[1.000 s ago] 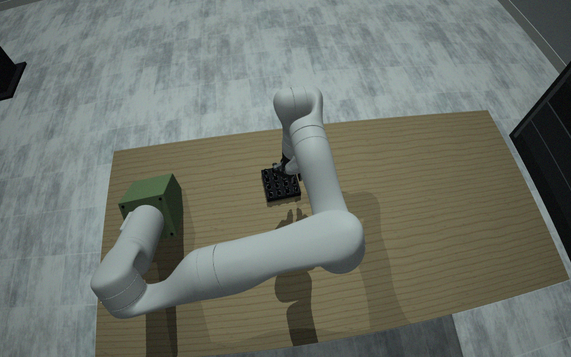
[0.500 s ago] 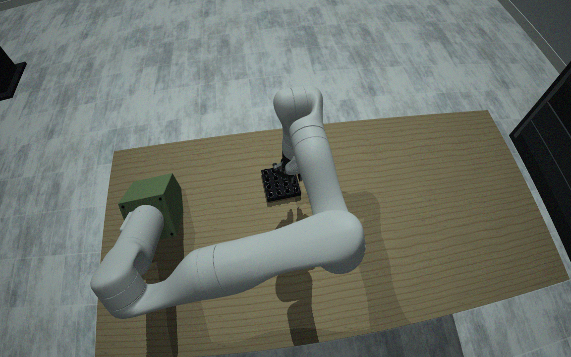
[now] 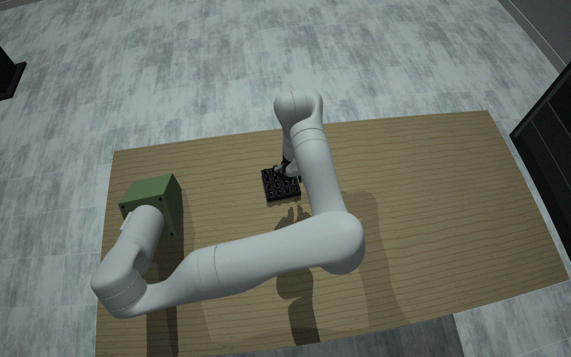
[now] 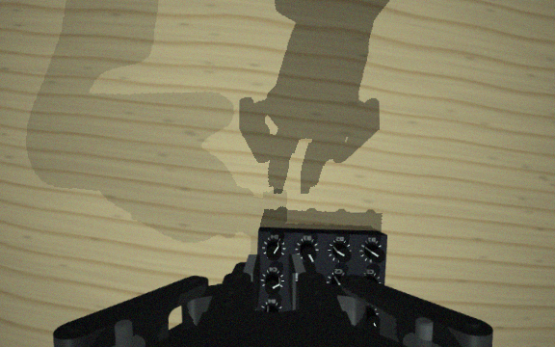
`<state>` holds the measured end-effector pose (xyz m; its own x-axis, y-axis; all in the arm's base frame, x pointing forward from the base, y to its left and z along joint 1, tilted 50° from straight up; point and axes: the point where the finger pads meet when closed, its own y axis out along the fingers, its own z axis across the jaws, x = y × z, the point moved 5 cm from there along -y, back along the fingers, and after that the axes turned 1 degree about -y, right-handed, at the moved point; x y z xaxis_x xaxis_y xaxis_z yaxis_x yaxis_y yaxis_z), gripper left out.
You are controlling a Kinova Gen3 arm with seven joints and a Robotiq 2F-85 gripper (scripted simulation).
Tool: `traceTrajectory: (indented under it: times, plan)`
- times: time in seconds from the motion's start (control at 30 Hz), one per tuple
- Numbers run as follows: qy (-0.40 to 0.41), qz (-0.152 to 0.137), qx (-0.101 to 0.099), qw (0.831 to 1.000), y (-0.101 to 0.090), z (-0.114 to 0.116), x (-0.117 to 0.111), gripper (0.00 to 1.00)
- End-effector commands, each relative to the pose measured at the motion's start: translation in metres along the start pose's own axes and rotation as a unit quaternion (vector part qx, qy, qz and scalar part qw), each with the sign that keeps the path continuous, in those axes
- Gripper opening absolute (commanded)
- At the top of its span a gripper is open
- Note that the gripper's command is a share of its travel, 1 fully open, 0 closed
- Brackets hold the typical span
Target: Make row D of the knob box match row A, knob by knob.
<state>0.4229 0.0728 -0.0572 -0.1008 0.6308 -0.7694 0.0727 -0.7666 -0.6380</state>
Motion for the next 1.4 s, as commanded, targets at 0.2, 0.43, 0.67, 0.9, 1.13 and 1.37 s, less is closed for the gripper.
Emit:
traceTrajectory:
  times: [0.2,0.43,0.67,0.9,1.13,1.37]
  plan:
    - [0.000,0.000,0.001,1.000,0.009,0.000,0.000,0.19]
    - [0.000,0.000,0.001,1.000,0.018,0.000,0.000,0.19]
    - [0.000,0.000,0.001,1.000,0.024,0.000,0.000,0.19]
    - [0.000,0.000,0.001,1.000,0.029,-0.001,0.000,0.19]
    - [0.000,0.000,0.001,1.000,0.031,-0.001,0.000,0.19]
    - [0.000,0.000,0.001,1.000,0.032,-0.001,0.000,0.19]
